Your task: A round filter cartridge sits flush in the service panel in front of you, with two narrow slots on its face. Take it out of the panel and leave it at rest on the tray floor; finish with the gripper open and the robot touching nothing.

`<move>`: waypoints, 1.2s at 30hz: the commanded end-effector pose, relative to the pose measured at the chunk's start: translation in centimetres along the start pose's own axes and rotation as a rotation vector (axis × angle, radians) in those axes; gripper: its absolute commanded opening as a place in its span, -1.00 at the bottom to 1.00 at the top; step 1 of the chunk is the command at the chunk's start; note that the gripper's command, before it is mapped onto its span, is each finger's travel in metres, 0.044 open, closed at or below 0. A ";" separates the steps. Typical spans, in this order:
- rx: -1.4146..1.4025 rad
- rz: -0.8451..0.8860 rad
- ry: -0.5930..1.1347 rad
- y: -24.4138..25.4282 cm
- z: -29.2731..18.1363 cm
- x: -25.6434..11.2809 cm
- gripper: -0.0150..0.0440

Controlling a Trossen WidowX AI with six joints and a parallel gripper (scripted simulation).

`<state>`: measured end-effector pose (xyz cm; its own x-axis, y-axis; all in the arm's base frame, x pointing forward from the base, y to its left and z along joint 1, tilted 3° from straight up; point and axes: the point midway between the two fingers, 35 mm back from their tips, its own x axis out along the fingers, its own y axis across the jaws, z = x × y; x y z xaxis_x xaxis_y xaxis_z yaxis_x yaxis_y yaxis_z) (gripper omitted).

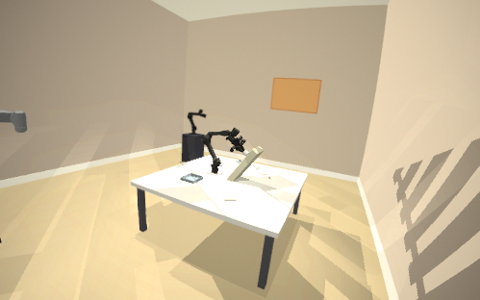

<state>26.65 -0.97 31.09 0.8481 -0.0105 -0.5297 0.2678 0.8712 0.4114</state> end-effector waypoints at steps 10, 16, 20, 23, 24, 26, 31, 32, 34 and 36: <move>0.001 0.009 -0.010 -1.7 -3.2 0.1 -0.49; 0.001 0.008 -0.009 -2.6 -5.0 0.4 -0.49; 0.002 -0.002 0.004 -2.9 -5.4 0.8 -0.40; 0.002 -0.002 0.004 -2.9 -5.4 0.8 -0.16; 0.002 -0.002 0.004 -2.9 -5.4 0.8 -0.16; 0.002 -0.002 0.004 -2.9 -5.4 0.8 -0.16; 0.002 -0.001 0.003 -2.9 -5.5 0.8 -0.16; 0.001 0.003 -0.002 -3.0 -5.7 0.7 -0.16; 0.001 0.007 -0.008 -3.1 -5.8 0.7 -0.16; 0.001 0.007 -0.008 -2.5 -4.7 0.4 -0.16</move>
<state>23.87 -0.84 25.30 0.8469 -0.0105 -0.5317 0.2694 0.8704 0.4120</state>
